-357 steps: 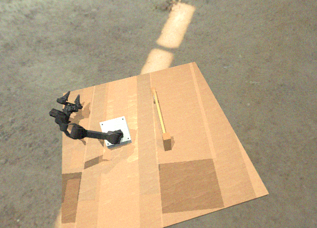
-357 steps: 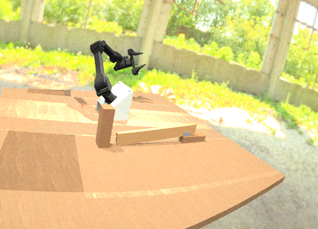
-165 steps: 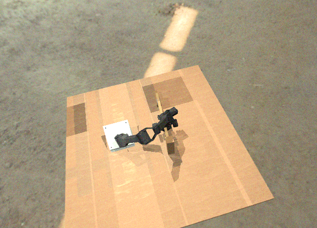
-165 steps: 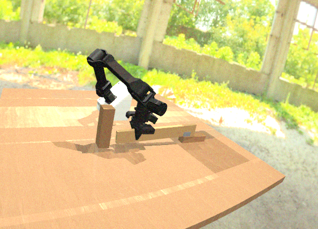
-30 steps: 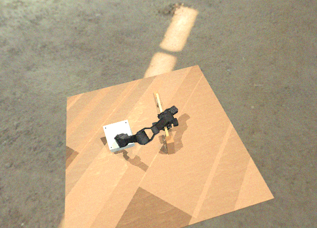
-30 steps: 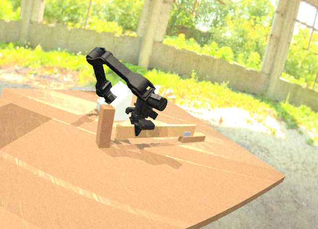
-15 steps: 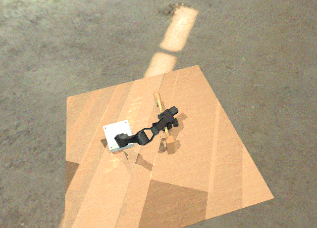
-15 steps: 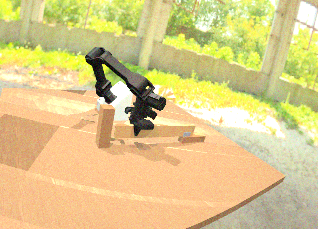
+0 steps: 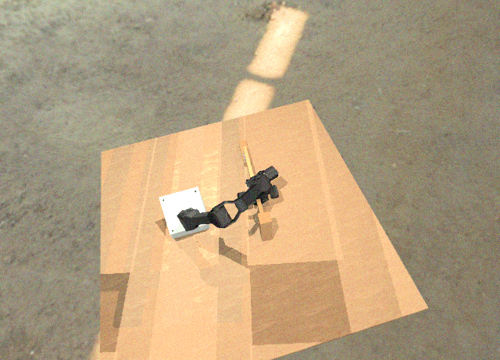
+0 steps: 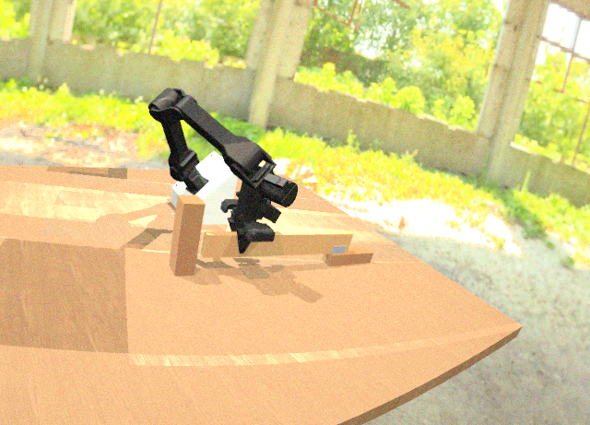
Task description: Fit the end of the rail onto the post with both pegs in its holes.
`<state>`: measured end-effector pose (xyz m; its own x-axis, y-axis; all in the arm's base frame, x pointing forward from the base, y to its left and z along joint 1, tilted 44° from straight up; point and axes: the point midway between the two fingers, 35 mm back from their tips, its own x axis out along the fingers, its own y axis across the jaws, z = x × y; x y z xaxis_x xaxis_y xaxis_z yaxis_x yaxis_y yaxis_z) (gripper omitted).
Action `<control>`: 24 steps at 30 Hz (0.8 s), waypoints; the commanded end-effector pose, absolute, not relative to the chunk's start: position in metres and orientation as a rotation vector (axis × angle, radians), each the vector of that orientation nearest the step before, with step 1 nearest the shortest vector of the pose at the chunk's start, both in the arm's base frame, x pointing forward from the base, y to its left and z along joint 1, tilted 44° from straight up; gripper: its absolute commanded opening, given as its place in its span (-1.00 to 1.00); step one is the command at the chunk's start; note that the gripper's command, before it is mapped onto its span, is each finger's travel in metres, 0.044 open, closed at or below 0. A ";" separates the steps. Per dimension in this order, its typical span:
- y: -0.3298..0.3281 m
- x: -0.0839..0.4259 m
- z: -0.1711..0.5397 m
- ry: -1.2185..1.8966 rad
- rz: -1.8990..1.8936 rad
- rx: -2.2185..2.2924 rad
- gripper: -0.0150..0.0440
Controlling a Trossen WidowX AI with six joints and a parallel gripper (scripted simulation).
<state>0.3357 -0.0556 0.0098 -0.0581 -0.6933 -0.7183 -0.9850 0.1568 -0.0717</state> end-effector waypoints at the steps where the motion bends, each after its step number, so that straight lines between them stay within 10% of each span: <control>1: -0.057 0.335 0.011 1.815 0.605 -1.601 -0.49; 24: -0.061 0.334 0.017 1.816 0.605 -1.602 -0.49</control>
<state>0.3349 -0.0604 0.0153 -0.0569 -0.6946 -0.7171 -0.9851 0.1560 -0.0730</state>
